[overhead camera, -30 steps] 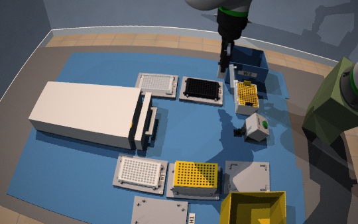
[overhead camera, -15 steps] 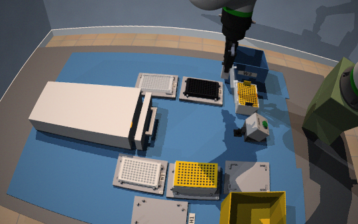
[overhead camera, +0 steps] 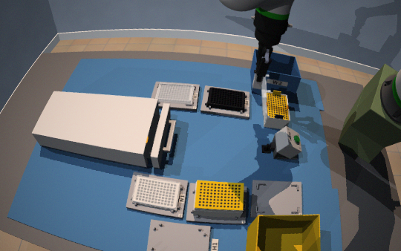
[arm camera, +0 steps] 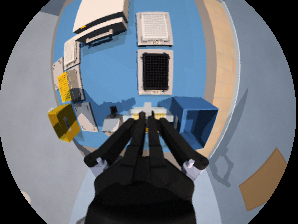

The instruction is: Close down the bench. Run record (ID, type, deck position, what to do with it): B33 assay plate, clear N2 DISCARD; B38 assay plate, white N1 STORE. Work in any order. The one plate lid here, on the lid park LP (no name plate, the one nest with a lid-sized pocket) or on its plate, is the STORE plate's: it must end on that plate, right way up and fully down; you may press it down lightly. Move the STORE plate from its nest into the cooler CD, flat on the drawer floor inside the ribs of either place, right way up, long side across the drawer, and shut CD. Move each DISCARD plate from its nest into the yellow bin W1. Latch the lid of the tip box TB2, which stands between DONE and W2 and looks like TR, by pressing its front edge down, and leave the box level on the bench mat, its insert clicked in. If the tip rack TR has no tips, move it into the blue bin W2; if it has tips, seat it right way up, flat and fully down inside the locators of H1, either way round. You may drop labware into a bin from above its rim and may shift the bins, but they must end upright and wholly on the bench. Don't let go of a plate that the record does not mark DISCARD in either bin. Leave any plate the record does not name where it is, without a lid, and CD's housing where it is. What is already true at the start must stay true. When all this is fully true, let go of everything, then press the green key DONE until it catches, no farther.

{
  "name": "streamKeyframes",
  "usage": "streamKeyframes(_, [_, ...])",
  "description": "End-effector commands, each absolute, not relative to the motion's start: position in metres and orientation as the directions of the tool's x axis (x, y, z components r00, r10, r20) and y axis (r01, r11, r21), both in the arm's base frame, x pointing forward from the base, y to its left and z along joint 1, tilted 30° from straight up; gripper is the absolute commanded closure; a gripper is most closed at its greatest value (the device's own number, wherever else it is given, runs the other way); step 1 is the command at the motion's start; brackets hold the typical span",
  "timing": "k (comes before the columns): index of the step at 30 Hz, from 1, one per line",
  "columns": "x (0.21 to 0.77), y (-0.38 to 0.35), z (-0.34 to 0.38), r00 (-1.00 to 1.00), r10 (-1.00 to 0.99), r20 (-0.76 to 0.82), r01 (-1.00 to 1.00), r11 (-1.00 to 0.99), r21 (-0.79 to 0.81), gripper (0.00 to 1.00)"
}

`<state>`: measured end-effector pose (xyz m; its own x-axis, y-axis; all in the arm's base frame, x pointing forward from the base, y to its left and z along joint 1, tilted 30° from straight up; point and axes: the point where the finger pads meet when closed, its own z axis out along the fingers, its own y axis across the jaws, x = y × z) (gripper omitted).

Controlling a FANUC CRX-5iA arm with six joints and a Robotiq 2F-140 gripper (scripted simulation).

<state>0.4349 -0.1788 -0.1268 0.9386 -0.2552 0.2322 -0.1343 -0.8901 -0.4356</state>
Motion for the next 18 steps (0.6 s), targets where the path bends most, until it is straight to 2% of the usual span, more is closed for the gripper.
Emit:
streamKeyframes(1, [0.431,-0.178,-0.127,0.938,-0.255,0.232,-0.134,-0.89,-0.435,1.0])
streamKeyframes(18, [0.411,-0.174,-0.129,0.938,-0.255,0.232,-0.134,-0.89,-0.435,1.0])
